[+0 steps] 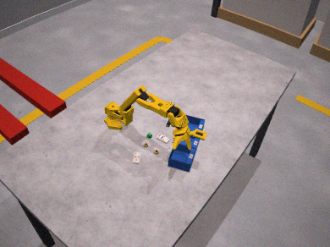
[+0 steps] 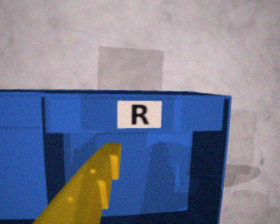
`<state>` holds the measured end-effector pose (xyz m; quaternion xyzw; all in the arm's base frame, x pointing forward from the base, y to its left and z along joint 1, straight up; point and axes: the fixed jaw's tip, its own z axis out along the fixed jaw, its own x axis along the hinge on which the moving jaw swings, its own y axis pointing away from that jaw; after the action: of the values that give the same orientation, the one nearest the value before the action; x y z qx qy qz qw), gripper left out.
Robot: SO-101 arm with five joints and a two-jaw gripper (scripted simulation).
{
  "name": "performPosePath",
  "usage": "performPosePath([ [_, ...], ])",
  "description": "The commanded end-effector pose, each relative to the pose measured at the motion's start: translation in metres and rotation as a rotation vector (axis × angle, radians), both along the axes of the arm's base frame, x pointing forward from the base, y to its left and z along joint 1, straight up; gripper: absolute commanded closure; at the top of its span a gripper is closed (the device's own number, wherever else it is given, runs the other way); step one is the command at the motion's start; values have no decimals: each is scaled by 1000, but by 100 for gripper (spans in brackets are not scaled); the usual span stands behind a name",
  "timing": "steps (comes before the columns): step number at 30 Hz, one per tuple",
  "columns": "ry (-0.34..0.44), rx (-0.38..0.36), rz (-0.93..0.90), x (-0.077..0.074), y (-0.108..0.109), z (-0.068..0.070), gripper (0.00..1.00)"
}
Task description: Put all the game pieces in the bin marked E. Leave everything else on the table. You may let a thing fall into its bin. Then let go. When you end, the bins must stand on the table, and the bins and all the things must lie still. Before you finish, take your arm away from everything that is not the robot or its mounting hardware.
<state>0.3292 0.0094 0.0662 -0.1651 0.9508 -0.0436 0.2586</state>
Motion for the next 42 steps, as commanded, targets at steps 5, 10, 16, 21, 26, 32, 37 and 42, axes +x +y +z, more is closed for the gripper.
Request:
performPosePath([
  [5, -50, -5, 17, 4, 2, 14, 0],
  [10, -50, -5, 17, 4, 2, 14, 0],
  [16, -50, -5, 17, 4, 2, 14, 0],
  [21, -50, -5, 17, 4, 2, 14, 0],
  [26, -49, -4, 17, 4, 3, 14, 0],
  [32, -35, 22, 14, 1, 15, 12, 0],
  [37, -9, 63, 9, -4, 37, 9, 0],
  [42, 11, 90, 5, -9, 52, 6, 0],
])
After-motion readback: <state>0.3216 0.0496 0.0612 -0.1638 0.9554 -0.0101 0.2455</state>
